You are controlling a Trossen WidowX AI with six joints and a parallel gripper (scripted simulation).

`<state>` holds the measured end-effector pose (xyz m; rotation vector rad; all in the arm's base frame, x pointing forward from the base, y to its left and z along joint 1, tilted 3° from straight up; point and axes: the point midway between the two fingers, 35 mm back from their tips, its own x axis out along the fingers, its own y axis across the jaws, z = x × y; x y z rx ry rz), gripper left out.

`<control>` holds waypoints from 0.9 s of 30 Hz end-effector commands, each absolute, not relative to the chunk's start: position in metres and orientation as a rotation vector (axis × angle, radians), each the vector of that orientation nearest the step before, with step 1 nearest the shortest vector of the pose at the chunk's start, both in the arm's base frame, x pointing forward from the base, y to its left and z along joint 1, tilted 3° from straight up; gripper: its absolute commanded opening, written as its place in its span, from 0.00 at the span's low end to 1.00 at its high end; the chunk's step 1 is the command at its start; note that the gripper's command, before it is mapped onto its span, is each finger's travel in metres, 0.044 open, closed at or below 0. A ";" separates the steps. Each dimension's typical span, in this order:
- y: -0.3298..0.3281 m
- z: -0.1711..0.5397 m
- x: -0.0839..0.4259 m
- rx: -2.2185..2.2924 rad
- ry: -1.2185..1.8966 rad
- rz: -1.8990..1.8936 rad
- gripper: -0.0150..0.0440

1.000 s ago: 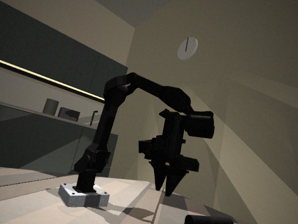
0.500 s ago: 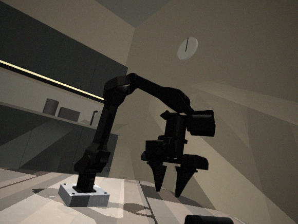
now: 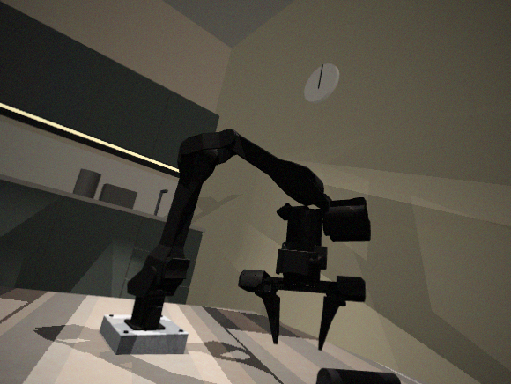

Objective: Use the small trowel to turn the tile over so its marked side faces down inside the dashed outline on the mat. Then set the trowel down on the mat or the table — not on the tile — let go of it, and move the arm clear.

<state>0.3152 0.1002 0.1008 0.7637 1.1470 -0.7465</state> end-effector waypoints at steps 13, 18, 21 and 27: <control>0.109 0.089 0.328 0.316 1.124 -0.411 0.76; 0.112 0.086 0.332 0.164 1.104 -0.314 0.76; 0.114 0.085 0.334 0.073 1.089 -0.260 0.76; 0.117 0.082 0.338 -0.116 1.055 -0.155 0.76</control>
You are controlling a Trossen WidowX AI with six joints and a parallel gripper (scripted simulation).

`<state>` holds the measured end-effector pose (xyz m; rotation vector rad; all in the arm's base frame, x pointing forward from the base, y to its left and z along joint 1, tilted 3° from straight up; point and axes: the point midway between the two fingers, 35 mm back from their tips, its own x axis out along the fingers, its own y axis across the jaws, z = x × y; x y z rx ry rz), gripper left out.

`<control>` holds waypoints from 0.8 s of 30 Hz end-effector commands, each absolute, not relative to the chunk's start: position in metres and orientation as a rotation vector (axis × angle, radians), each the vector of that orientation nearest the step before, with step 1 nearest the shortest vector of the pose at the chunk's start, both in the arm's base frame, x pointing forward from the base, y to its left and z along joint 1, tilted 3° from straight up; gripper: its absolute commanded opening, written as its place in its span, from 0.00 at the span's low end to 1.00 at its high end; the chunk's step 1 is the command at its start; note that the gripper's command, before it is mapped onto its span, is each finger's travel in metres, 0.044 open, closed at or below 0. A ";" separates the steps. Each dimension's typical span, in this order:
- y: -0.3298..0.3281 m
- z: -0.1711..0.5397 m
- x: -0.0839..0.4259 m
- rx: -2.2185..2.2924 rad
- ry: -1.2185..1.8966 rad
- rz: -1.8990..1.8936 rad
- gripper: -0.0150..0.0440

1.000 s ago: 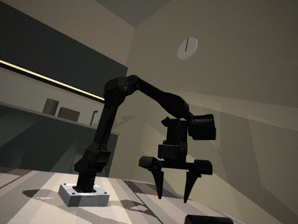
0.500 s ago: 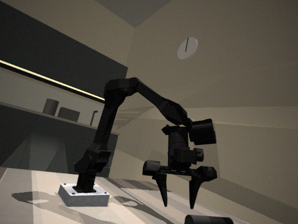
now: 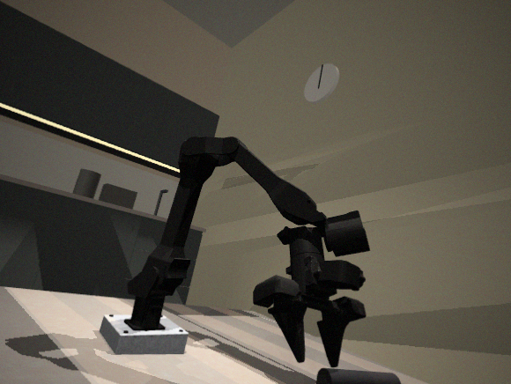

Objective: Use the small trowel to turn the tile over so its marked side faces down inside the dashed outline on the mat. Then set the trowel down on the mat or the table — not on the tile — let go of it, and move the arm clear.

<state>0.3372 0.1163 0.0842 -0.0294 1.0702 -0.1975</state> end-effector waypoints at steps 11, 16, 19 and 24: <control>0.124 0.079 0.343 -0.465 0.978 0.011 0.76; 0.127 0.078 0.345 -0.625 0.938 0.076 0.76; 0.128 0.077 0.346 -0.721 0.913 0.111 0.76; 0.131 0.077 0.347 -0.882 0.871 0.166 0.76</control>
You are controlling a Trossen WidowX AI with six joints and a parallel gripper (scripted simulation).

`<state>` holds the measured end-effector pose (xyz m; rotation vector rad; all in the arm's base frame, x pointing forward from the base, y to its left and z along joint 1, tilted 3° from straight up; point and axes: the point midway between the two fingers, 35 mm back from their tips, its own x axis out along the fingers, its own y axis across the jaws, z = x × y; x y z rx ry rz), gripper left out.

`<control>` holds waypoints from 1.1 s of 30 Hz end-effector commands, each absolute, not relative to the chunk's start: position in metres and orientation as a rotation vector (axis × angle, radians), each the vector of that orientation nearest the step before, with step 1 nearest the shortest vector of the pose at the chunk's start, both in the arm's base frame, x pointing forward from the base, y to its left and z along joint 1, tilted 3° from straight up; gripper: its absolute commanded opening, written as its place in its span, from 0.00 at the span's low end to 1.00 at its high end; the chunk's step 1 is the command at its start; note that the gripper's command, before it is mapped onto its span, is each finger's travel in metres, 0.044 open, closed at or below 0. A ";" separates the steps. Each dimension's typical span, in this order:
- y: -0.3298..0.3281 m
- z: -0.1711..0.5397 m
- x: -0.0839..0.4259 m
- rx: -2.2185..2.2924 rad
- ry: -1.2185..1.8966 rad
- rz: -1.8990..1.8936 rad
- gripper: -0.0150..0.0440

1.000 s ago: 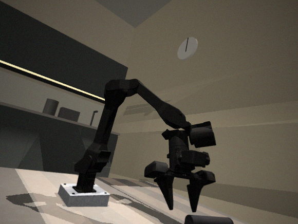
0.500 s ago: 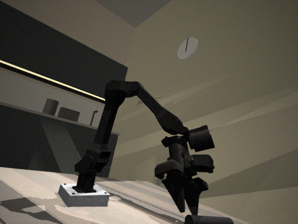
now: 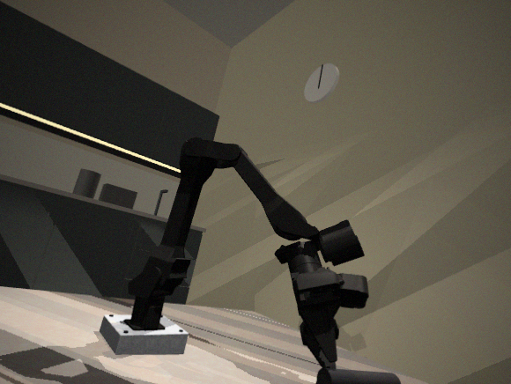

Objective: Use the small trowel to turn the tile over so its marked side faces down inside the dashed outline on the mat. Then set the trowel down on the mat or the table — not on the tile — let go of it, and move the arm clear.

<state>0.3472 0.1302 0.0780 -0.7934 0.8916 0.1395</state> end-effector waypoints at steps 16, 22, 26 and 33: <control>0.138 0.077 0.347 -1.395 0.732 0.299 0.76; 0.139 0.078 0.347 -1.440 0.720 0.308 0.76; 0.138 0.075 0.350 -1.439 0.720 0.308 0.76; 0.137 0.069 0.359 -1.439 0.720 0.307 0.76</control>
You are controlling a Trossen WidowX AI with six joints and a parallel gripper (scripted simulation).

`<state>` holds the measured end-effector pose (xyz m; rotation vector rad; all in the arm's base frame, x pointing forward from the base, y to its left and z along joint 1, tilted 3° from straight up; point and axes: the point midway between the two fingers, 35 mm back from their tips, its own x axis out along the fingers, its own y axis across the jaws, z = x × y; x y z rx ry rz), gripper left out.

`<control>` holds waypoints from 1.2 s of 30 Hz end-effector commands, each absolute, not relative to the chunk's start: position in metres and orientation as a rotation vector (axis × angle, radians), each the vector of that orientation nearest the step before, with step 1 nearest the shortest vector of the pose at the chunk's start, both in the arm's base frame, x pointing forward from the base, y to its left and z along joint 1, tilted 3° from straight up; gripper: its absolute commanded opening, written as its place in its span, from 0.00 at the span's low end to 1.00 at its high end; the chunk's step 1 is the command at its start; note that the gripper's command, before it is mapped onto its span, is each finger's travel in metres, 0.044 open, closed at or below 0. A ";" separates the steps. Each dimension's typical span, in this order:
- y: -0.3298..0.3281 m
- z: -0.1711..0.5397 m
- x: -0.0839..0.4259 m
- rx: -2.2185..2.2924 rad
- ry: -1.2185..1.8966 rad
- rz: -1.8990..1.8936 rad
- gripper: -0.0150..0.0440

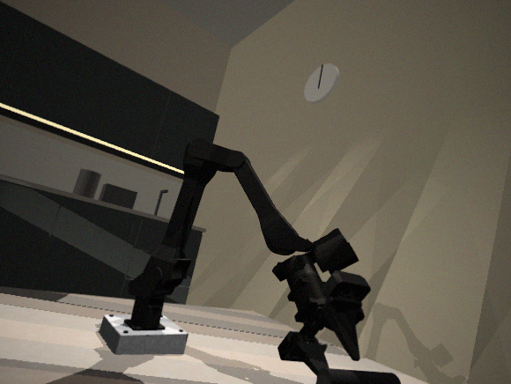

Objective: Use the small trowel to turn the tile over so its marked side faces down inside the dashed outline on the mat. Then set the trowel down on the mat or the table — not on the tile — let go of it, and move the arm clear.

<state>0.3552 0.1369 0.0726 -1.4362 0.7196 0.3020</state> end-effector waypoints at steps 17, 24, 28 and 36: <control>0.131 0.053 0.380 -1.439 0.720 0.306 0.76; 0.127 0.046 0.388 -1.440 0.719 0.305 0.76; 0.126 0.043 0.392 -1.440 0.718 0.304 0.76; 0.126 0.043 0.392 -1.440 0.718 0.304 0.48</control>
